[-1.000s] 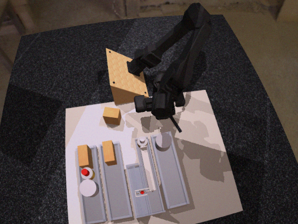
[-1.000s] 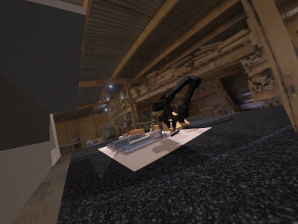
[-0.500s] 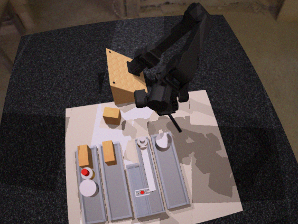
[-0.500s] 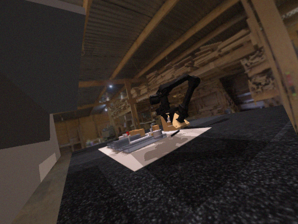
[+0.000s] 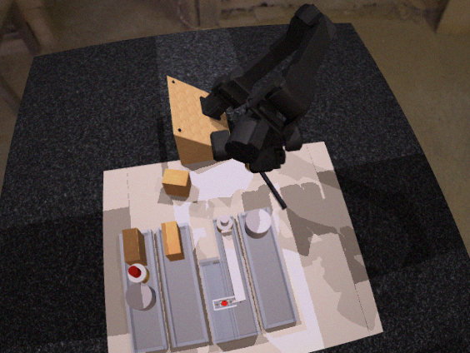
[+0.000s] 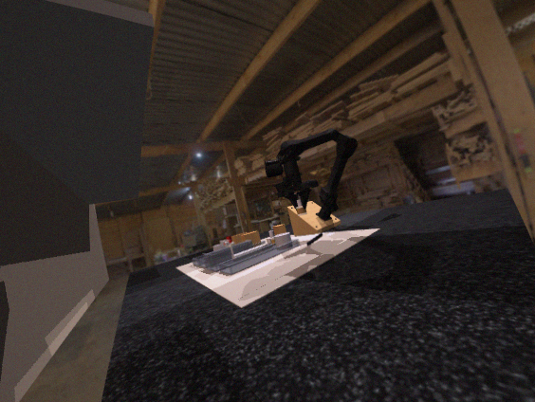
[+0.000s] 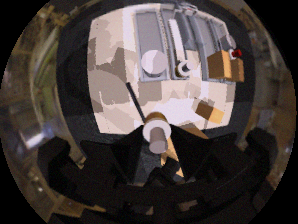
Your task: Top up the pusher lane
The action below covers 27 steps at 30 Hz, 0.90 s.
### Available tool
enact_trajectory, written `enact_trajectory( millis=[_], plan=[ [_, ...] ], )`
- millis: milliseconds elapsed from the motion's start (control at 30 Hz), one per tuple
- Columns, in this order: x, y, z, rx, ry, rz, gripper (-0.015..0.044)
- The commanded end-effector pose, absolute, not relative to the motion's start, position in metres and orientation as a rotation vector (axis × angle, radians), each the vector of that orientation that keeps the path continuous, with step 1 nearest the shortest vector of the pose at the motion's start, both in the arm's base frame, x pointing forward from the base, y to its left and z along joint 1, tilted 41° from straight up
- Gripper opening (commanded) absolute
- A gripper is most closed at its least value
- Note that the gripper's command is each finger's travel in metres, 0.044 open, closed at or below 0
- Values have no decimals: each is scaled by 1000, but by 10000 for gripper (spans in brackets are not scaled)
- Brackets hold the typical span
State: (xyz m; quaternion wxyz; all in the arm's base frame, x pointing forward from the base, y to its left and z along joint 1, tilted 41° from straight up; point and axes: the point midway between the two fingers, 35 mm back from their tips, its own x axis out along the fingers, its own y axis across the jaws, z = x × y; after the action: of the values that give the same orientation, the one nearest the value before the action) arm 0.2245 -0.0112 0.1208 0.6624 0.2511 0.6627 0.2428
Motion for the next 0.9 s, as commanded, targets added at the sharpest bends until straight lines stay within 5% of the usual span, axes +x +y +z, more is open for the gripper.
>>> enact_trajectory(
  millis=[0,867],
  plan=[
    [235,-18,110,560,1501,554,0],
    [290,-42,25,533,1486,575,0]
  ],
)
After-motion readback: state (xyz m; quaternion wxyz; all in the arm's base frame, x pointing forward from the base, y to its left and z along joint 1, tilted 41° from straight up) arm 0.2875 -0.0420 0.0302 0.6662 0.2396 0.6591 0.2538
